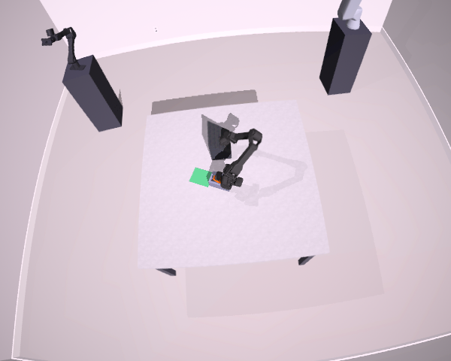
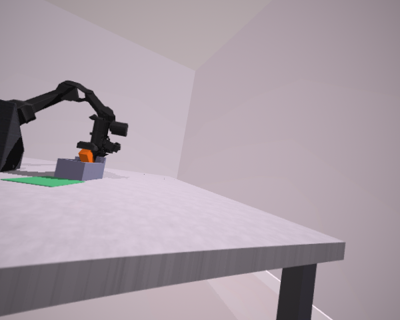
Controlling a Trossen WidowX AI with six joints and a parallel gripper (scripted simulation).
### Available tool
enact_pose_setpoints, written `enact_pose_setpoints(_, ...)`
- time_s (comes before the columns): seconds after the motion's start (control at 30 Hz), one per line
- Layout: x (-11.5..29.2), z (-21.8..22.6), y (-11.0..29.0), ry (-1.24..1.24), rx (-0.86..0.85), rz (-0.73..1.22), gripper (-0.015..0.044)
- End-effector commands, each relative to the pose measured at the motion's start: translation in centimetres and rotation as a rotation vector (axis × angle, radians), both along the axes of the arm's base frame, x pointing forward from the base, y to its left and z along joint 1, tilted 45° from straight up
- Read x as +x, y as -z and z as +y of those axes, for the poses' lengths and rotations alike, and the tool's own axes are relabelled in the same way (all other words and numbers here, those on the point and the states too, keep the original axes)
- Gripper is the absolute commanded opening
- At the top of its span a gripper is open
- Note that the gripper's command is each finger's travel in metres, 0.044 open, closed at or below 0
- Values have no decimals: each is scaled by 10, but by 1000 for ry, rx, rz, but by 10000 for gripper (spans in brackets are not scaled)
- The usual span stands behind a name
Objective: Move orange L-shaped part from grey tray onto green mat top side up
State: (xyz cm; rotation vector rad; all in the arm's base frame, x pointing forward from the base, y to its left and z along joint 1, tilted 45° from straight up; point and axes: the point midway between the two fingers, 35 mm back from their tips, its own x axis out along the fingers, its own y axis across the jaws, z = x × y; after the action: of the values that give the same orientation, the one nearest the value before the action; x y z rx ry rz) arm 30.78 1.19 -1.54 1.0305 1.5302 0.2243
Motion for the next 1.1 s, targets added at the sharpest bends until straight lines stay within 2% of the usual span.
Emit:
enact_pose_setpoints(0.0,0,0,0,0,0,0,180)
enact_pose_setpoints(0.5,3,-2,-15,2,0,9,180)
enact_pose_setpoints(0.6,3,-16,-25,3,-5,9,180)
enact_pose_setpoints(0.8,-11,-75,-73,3,-5,11,180)
enact_pose_setpoints(1.07,-11,-80,-73,19,-5,7,180)
